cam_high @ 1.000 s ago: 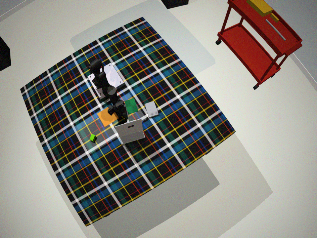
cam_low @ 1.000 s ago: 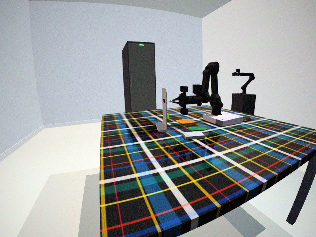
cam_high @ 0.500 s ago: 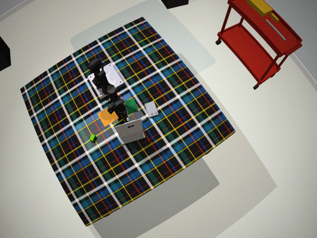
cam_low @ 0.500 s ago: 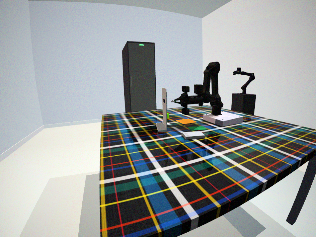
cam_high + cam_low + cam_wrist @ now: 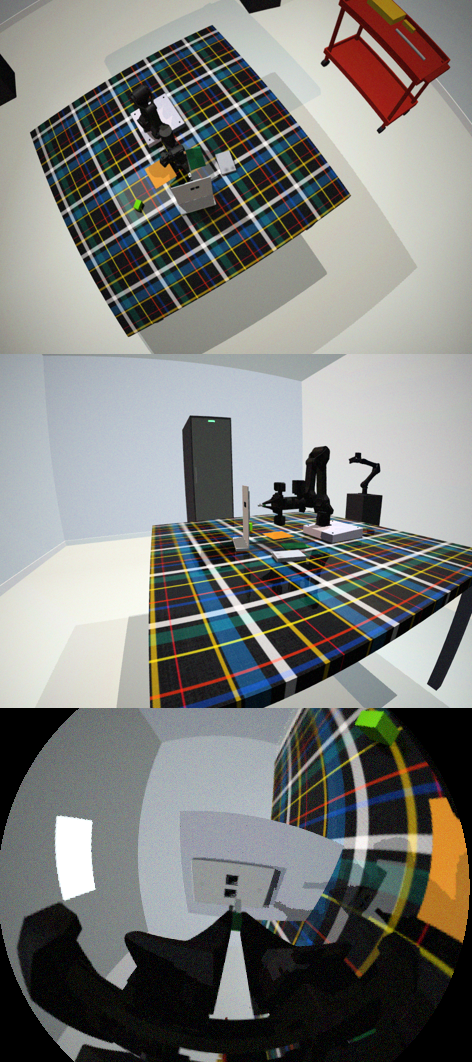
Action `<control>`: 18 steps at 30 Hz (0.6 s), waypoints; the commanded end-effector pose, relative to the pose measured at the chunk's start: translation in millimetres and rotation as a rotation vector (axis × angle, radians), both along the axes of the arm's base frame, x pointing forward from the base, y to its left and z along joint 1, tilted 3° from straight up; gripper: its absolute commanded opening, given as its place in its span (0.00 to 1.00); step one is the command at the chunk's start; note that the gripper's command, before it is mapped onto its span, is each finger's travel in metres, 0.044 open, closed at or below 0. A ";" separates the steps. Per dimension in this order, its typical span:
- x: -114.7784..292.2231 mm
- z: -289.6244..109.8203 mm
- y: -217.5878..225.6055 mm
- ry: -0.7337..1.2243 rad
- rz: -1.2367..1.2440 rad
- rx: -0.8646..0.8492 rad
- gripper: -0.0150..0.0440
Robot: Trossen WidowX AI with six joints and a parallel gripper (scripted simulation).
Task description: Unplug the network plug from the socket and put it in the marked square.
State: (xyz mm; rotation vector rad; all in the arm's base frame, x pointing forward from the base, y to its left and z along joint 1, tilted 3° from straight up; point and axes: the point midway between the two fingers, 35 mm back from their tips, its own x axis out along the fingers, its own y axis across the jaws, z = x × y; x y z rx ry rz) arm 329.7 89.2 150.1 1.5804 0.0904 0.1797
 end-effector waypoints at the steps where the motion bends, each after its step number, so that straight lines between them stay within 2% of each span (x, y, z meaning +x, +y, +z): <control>1: -3.6 1.9 -0.2 -0.007 -0.003 0.002 0.25; 18: -9.8 4.1 2.3 0.000 0.000 0.001 0.25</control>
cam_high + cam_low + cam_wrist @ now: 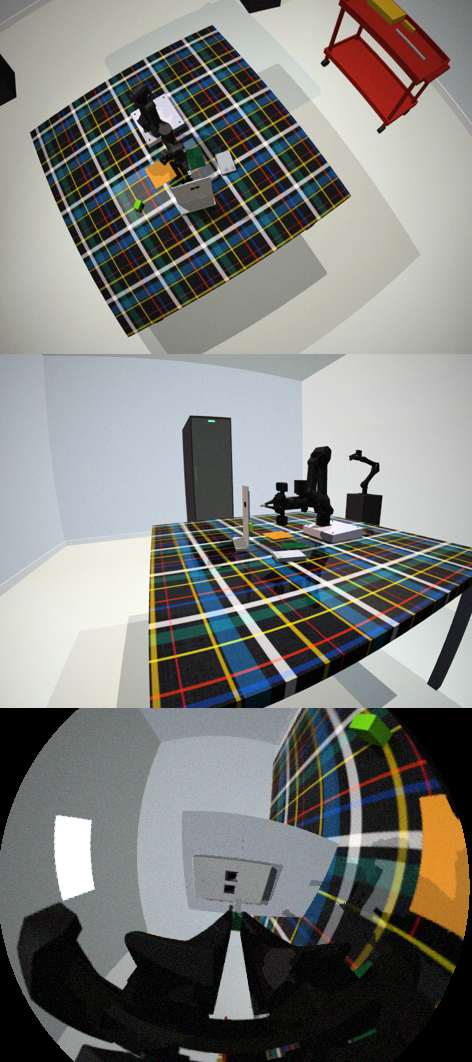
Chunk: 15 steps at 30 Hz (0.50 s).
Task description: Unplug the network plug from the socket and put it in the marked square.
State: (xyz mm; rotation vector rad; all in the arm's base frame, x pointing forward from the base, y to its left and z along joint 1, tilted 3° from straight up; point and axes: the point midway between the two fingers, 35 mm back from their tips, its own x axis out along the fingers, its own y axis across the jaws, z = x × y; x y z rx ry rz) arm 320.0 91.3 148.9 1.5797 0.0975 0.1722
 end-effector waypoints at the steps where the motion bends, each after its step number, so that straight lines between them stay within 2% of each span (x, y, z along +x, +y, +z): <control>1: -0.3 6.7 0.2 -0.009 0.000 0.003 0.25; 15: -5.1 26.0 0.0 -0.012 -0.001 0.003 0.25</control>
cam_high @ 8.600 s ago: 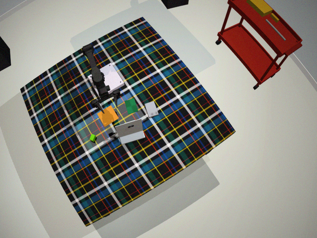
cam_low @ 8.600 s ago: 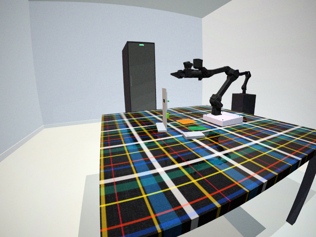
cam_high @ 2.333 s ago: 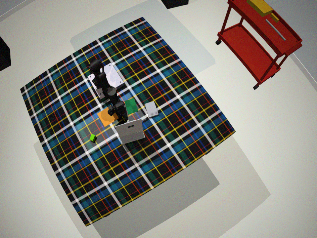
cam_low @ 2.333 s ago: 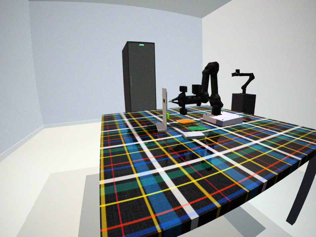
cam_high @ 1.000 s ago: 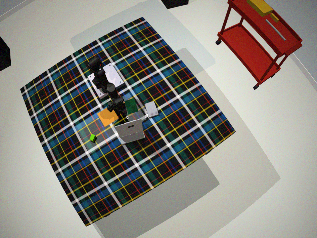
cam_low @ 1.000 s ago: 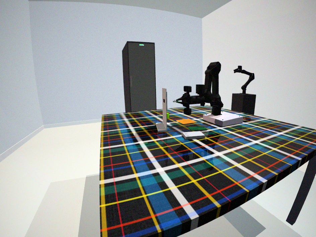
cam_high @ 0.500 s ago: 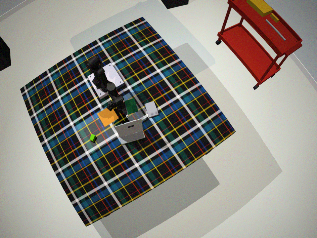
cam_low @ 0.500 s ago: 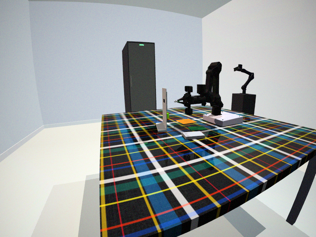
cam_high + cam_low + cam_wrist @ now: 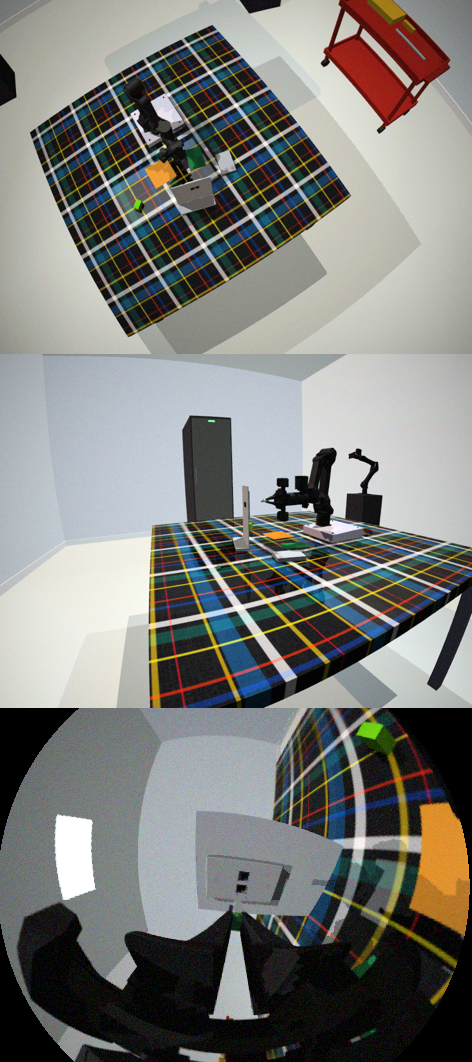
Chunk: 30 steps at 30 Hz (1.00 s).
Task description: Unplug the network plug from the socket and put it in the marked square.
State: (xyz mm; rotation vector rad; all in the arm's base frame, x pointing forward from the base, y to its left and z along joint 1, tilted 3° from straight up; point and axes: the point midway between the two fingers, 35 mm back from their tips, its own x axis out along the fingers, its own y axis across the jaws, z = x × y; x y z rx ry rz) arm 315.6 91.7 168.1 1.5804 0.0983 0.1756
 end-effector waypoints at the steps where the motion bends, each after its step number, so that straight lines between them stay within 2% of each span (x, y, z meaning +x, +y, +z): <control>1: -1.2 8.2 -0.6 -0.010 -0.003 0.002 0.25; 30: -21.1 43.5 -5.8 -0.014 -0.005 0.003 0.25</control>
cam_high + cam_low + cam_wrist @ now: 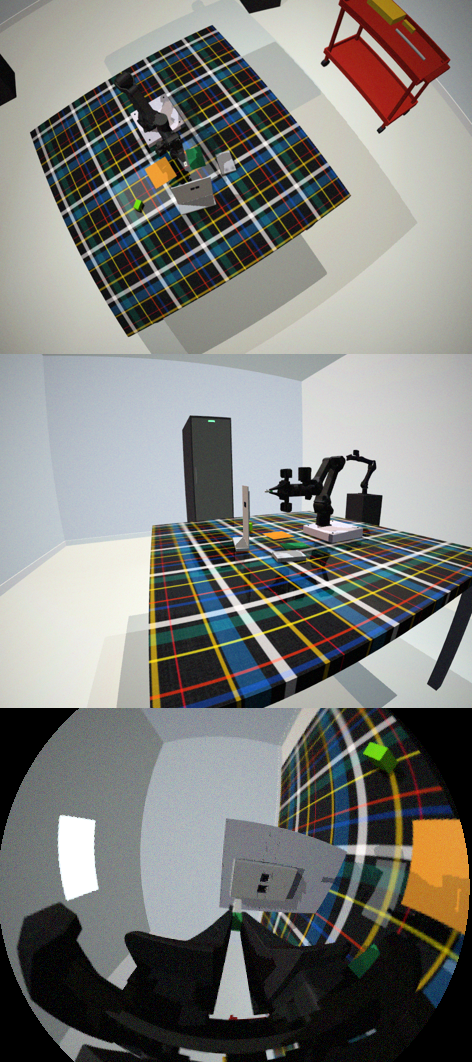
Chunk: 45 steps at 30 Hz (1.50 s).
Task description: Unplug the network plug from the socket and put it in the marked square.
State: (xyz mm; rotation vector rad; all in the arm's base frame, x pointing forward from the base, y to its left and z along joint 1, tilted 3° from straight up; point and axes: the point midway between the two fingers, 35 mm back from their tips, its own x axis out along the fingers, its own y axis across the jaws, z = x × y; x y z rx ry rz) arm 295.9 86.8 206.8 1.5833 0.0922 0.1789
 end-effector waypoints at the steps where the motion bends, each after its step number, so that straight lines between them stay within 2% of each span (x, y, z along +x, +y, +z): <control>1: -1.2 4.2 -1.2 -0.005 -0.004 -0.002 0.25; 23: 3.5 -59.2 -51.3 0.385 -0.110 -0.103 0.25; 45: -39.4 -112.7 -99.6 0.812 -0.205 -0.074 0.25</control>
